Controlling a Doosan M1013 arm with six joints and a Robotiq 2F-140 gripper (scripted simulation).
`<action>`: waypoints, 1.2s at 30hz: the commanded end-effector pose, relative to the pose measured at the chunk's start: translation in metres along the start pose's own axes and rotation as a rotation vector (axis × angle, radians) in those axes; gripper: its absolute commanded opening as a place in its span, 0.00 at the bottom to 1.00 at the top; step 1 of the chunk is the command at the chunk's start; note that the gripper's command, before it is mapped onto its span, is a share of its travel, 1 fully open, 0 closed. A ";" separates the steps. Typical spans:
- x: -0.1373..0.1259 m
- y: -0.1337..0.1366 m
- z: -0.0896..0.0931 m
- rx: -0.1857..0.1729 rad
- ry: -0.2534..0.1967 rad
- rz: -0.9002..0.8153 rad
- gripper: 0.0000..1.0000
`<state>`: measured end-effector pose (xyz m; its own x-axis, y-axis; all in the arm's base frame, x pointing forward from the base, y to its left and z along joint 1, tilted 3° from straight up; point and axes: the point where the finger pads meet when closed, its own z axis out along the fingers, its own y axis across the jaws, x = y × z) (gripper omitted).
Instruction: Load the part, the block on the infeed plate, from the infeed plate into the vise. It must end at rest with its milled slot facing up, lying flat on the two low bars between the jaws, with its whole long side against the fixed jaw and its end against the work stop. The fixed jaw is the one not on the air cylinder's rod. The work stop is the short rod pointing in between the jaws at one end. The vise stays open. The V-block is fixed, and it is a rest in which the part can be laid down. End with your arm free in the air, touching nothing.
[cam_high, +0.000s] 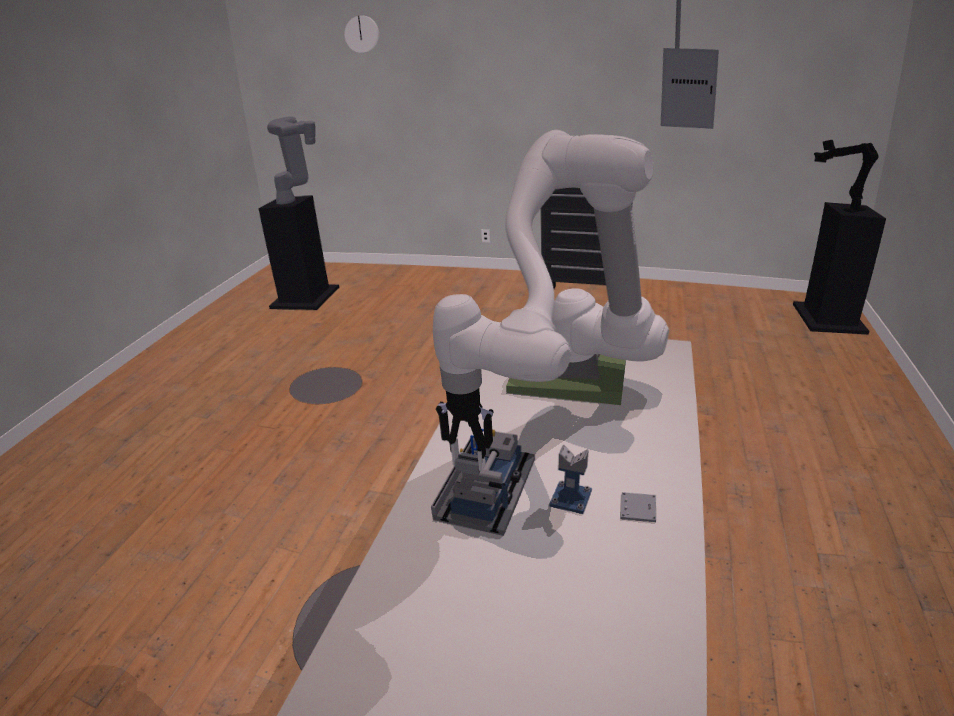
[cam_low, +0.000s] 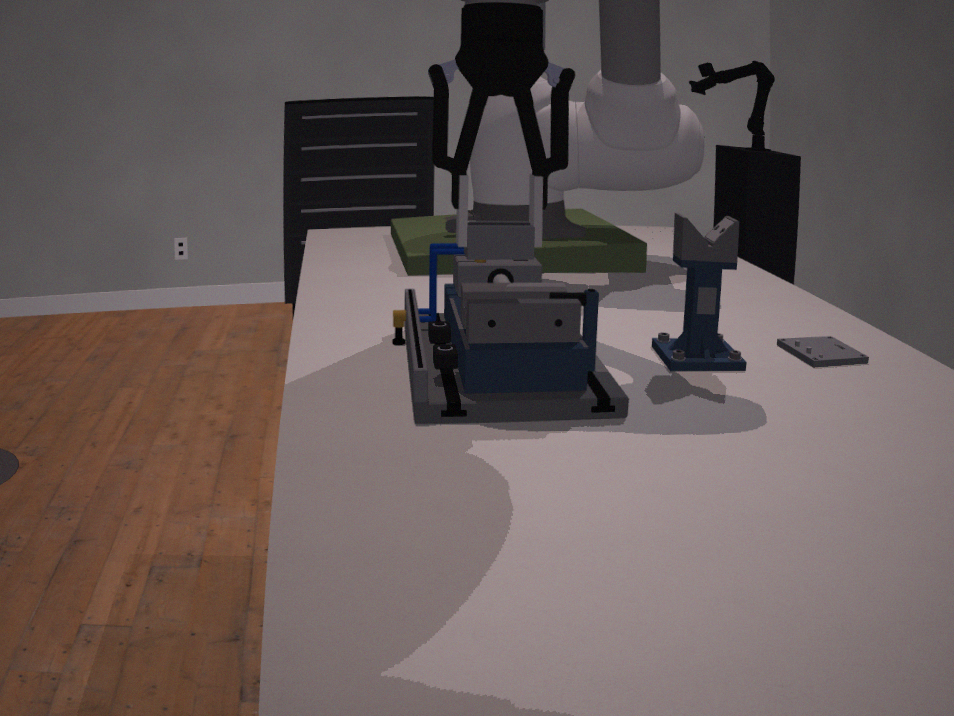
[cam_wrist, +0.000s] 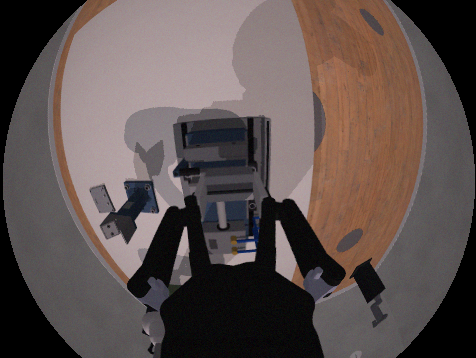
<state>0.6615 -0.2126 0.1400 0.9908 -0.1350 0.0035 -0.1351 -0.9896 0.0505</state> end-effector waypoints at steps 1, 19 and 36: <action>0.000 0.000 0.001 0.000 0.000 0.000 0.00; 0.000 0.000 0.005 0.000 0.000 0.000 0.00; 0.000 0.000 0.005 0.000 0.000 0.000 0.00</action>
<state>0.6615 -0.2129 0.1350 0.9908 -0.1351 0.0035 -0.1351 -0.9896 0.0505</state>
